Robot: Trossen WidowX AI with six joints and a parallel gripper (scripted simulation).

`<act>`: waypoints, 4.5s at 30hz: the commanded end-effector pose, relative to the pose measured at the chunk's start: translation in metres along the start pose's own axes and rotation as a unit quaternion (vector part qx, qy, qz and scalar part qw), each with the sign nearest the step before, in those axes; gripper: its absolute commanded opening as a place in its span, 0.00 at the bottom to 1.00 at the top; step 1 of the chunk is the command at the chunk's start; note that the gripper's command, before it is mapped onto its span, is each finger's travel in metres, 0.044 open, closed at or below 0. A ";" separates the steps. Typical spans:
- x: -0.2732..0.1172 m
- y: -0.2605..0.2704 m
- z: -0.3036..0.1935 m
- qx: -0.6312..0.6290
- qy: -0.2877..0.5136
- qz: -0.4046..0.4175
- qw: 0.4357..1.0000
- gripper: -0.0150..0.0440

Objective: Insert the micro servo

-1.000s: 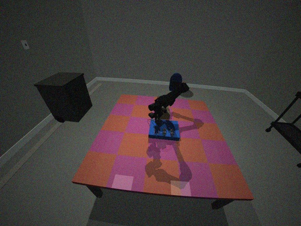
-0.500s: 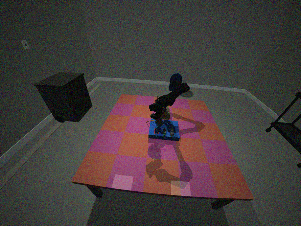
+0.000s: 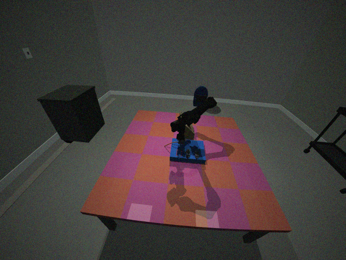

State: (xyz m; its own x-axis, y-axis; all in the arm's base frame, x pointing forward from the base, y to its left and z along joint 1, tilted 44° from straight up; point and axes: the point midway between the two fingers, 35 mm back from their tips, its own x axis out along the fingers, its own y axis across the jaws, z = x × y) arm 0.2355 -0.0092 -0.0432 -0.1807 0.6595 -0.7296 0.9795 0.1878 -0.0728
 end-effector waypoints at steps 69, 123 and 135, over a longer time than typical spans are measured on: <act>-0.001 0.069 -0.004 -0.709 -0.001 0.003 0.705 0.25; 0.025 0.111 -0.006 -0.718 -0.001 0.004 0.696 0.25; 0.032 0.111 -0.006 -0.718 -0.001 0.004 0.696 0.25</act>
State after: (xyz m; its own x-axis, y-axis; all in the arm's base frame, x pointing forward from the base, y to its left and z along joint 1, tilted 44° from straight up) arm 0.3389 0.0344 -0.0678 -0.1727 0.6614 -0.7299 -0.1220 0.7209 0.6822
